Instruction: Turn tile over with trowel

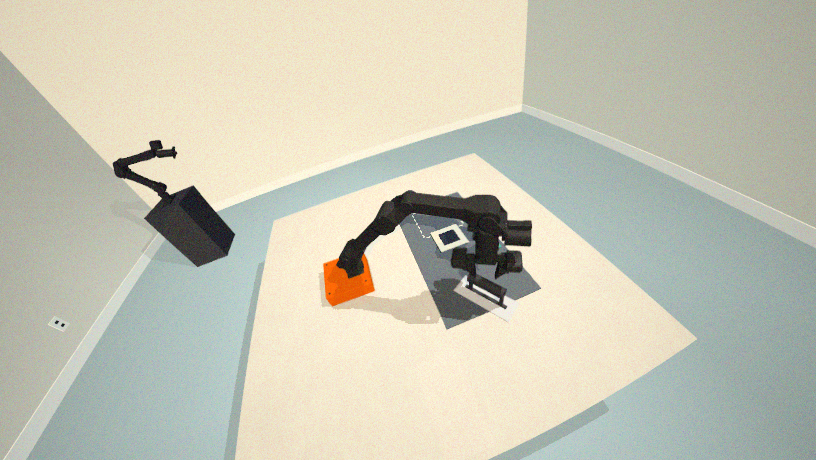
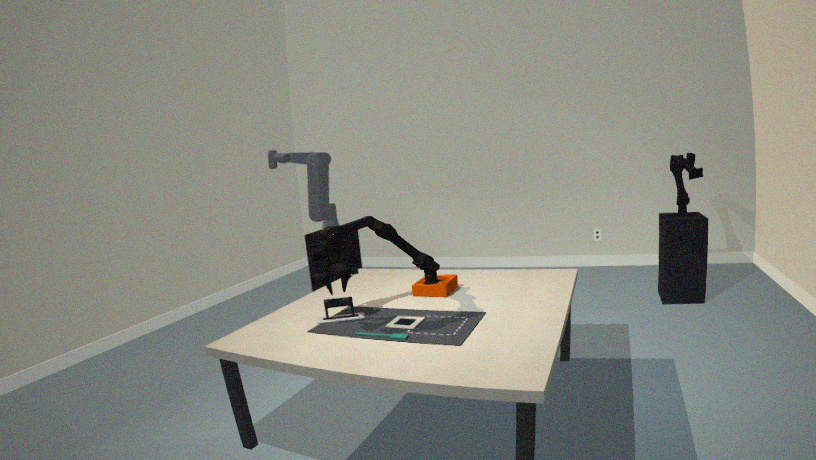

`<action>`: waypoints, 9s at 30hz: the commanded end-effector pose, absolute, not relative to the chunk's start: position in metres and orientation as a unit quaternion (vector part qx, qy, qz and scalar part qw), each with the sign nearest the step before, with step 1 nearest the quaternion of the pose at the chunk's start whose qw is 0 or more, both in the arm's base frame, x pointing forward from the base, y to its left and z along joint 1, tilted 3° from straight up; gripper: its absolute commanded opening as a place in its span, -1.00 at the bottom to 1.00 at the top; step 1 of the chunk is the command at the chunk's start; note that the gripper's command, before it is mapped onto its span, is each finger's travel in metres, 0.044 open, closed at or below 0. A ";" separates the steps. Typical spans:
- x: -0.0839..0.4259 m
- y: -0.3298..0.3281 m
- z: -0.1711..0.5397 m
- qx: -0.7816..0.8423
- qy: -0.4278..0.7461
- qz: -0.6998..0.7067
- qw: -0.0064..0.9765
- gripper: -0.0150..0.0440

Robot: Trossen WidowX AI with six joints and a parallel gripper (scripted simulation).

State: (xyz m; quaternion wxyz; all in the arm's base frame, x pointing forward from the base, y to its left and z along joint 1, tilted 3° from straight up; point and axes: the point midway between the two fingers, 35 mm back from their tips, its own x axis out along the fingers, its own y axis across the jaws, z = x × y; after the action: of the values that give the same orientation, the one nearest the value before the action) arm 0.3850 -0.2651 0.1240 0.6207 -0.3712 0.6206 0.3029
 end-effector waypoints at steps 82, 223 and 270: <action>0.390 -0.273 0.079 -0.640 0.370 0.585 0.335 -0.05; 0.374 -0.287 0.104 0.185 0.435 -0.136 0.871 0.53; 0.353 -0.256 0.076 0.633 0.229 -0.228 0.704 0.53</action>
State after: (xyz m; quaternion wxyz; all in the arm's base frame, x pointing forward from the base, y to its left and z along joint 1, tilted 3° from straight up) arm 0.3484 -0.2564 0.0819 0.7068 0.6310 0.2278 -0.2246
